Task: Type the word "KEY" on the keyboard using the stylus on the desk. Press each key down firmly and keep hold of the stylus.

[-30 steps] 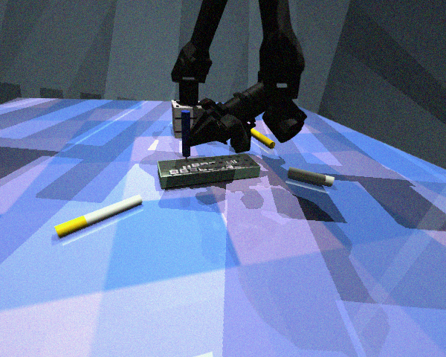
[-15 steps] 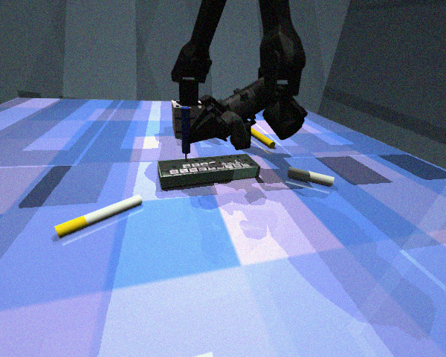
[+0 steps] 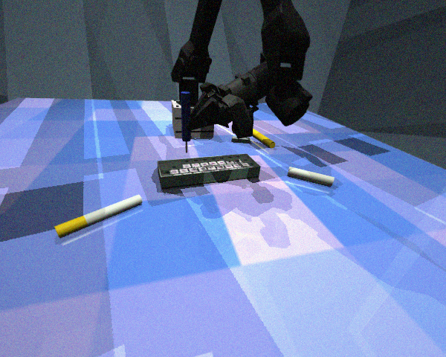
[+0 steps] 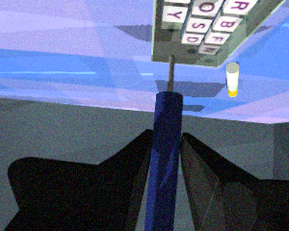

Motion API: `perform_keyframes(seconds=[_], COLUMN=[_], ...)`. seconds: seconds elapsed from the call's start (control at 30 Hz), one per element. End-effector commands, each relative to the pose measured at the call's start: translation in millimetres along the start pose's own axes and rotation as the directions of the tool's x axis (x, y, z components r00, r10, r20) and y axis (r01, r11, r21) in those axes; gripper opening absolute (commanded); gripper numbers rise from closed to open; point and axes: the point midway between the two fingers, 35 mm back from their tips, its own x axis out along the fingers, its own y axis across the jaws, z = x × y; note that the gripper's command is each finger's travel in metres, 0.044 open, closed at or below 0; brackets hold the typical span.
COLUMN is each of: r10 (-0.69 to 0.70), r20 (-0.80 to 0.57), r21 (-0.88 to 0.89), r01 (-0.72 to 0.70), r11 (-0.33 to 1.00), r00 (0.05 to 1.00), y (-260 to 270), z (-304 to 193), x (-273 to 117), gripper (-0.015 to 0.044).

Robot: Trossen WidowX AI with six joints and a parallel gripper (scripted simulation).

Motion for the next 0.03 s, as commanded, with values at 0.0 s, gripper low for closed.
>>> perform_keyframes(seconds=[0.0], r10=[0.000], r20=[0.000], r21=[0.000], r01=[0.000], r11=[1.000], r00=[1.000], y=[0.0], z=[0.3], x=[0.2], gripper=[0.0081])
